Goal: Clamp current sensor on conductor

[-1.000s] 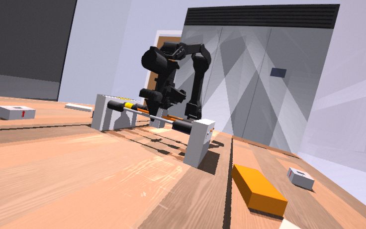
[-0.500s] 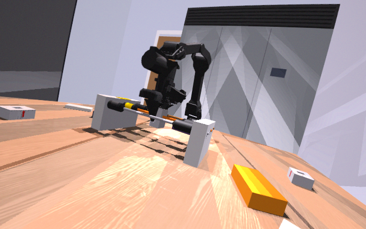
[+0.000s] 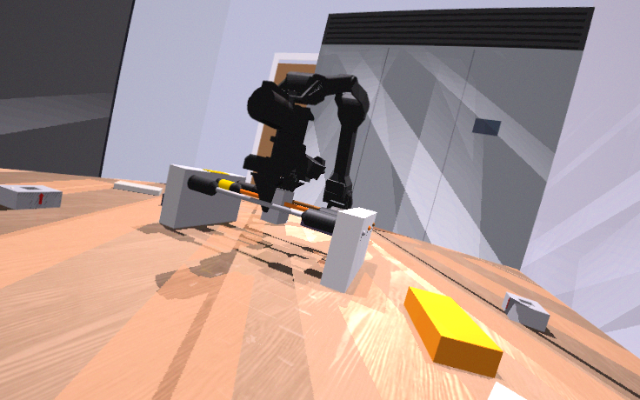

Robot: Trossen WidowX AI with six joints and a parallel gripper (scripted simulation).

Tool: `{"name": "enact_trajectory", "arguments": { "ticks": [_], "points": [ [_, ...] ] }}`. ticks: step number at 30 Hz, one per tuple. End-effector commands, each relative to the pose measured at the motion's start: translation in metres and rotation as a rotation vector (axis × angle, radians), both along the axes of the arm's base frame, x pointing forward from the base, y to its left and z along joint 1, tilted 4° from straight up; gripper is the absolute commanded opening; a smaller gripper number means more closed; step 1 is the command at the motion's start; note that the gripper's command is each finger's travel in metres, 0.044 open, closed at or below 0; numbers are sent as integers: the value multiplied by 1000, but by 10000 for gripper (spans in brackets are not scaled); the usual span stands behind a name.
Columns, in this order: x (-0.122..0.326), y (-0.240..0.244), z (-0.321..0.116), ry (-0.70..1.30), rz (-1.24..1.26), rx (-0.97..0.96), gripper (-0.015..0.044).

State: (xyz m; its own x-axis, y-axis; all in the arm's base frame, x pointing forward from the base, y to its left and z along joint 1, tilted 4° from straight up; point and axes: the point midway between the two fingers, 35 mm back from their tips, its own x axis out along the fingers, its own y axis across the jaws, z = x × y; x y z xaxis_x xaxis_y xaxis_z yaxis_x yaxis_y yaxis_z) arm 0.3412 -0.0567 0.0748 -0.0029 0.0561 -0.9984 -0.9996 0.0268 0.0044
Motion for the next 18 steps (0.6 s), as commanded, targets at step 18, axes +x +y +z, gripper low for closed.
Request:
{"name": "enact_trajectory", "arguments": {
  "ticks": [18],
  "points": [
    [4,-4,70,-5,-1,1,440]
  ]
}}
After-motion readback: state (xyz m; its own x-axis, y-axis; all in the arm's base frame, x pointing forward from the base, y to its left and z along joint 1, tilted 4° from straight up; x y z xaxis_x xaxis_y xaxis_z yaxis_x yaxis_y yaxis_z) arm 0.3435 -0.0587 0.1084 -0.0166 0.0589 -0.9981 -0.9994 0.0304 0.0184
